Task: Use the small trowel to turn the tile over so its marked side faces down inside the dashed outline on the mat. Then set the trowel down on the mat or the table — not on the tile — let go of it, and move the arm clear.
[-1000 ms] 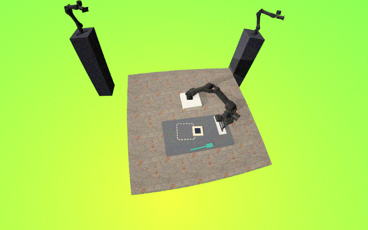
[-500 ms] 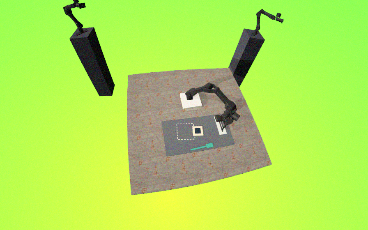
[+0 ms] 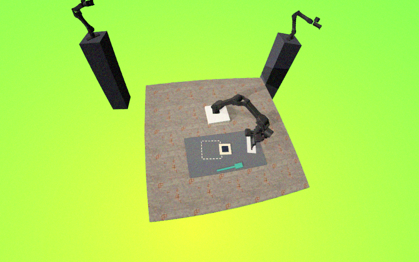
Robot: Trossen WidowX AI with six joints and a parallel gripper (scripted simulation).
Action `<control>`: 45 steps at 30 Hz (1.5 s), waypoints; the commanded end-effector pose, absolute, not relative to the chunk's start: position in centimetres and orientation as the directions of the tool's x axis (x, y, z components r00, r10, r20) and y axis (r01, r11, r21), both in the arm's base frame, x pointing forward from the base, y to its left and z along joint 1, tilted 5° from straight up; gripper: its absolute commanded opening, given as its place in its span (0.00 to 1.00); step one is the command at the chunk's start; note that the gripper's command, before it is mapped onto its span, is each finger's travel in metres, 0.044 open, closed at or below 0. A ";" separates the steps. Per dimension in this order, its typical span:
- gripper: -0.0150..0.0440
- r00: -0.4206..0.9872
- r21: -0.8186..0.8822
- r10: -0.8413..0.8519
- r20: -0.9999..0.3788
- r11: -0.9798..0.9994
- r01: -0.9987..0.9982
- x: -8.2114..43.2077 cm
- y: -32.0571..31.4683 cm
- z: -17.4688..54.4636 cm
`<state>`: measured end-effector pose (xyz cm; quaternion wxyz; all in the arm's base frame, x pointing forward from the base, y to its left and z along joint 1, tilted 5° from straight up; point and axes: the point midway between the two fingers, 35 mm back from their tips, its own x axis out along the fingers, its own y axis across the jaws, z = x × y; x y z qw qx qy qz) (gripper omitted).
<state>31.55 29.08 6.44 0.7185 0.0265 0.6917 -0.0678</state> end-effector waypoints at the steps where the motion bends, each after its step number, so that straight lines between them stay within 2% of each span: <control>1: 0.47 0.031 -0.048 -0.059 -0.998 0.962 0.270 31.5 29.1 6.4; 12: 0.47 0.031 -0.031 -0.059 -0.998 0.828 0.559 31.5 29.1 6.4; 24: 0.47 0.031 -0.010 -0.059 -0.998 0.588 0.809 31.5 29.1 6.4; 29: 0.47 0.031 -0.001 -0.059 -0.998 0.482 0.876 31.5 29.1 6.4; 36: 0.47 0.031 -0.001 -0.059 -0.998 0.478 0.878 31.5 29.1 6.4; 41: 0.70 0.031 -0.001 -0.059 -0.998 0.478 0.878 31.5 29.1 6.4; 45: 0.71 0.031 -0.001 -0.059 -0.998 0.478 0.878 31.5 29.1 6.4</control>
